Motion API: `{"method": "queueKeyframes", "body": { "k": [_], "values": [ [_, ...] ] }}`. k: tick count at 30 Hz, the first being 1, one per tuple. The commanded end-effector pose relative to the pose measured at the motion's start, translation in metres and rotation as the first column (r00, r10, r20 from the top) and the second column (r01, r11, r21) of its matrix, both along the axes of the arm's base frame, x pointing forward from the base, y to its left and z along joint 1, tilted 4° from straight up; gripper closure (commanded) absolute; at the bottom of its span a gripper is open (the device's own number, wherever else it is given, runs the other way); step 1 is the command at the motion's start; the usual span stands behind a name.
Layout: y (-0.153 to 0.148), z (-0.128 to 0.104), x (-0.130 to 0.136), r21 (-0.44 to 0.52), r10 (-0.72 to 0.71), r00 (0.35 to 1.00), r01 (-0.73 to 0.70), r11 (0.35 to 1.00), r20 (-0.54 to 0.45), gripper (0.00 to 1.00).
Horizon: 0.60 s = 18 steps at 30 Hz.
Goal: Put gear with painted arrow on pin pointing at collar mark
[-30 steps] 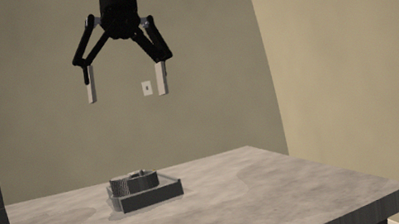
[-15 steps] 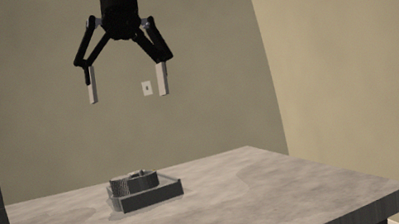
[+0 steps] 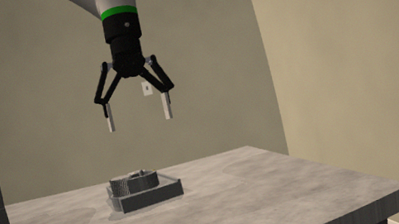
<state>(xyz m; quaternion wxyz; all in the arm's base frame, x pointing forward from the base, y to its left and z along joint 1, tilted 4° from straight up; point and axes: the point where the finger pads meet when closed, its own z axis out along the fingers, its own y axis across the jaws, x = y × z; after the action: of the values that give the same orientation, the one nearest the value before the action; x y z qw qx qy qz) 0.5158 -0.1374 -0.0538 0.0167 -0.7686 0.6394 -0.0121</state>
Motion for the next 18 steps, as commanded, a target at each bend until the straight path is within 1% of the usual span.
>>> {"method": "queueKeyframes", "body": {
  "k": [1,13,15,16,18],
  "values": [
    [0.067,-0.019,-0.006,0.014,-0.030,0.999,0.029,0.999,0.015,0.00],
    [0.213,-0.061,-0.023,0.016,-0.033,0.999,0.033,0.999,0.016,0.00],
    [0.213,-0.061,-0.023,0.016,-0.033,0.999,0.033,0.999,0.016,0.00],
    [0.231,-0.067,-0.025,0.016,-0.033,0.999,0.033,0.999,0.016,0.00],
    [0.231,-0.067,-0.025,0.016,-0.033,0.999,0.033,0.999,0.016,0.00]
  ]
}}
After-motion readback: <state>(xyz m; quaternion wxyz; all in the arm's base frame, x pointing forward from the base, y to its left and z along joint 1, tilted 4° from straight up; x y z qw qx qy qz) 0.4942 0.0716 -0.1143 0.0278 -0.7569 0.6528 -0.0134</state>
